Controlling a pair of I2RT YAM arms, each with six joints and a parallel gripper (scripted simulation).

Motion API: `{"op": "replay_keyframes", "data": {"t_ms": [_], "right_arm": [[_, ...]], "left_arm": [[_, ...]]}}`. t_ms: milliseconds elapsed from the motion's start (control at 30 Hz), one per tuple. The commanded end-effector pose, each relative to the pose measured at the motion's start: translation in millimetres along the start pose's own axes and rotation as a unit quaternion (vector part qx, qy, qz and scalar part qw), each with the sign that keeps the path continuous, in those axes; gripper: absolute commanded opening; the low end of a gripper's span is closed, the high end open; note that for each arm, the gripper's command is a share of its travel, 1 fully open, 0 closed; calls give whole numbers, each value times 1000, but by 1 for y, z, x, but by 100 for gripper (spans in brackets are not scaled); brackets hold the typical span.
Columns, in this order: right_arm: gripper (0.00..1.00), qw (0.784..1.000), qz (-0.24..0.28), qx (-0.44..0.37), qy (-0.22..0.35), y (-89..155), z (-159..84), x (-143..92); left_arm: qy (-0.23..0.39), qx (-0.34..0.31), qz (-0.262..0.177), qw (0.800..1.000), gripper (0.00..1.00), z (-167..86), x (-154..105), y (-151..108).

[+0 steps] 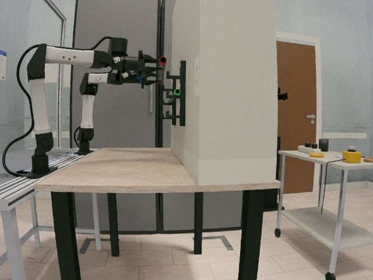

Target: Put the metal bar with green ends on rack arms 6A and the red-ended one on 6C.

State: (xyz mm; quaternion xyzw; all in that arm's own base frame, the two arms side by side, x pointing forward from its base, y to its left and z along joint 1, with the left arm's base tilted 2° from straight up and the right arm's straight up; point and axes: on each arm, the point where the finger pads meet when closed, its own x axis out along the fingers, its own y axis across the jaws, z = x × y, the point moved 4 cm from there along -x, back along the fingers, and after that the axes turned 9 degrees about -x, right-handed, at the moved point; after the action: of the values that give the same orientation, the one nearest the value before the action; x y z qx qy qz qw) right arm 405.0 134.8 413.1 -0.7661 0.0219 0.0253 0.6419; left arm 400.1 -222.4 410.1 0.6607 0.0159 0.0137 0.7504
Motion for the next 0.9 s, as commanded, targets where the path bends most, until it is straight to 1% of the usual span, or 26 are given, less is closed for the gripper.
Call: {"op": "replay_keyframes", "data": {"t_ms": [0,500,867], "right_arm": [[0,999,-34,8,-8,-14,2,-4],[0,999,-34,8,-8,-4,4,-3],[0,999,-34,8,-8,-4,4,-3]], "left_arm": [[-14,-6,13,1000,0,1,-7,10],[-14,-6,13,1000,0,0,-7,2],[-14,-6,13,1000,0,0,-7,4]]}}
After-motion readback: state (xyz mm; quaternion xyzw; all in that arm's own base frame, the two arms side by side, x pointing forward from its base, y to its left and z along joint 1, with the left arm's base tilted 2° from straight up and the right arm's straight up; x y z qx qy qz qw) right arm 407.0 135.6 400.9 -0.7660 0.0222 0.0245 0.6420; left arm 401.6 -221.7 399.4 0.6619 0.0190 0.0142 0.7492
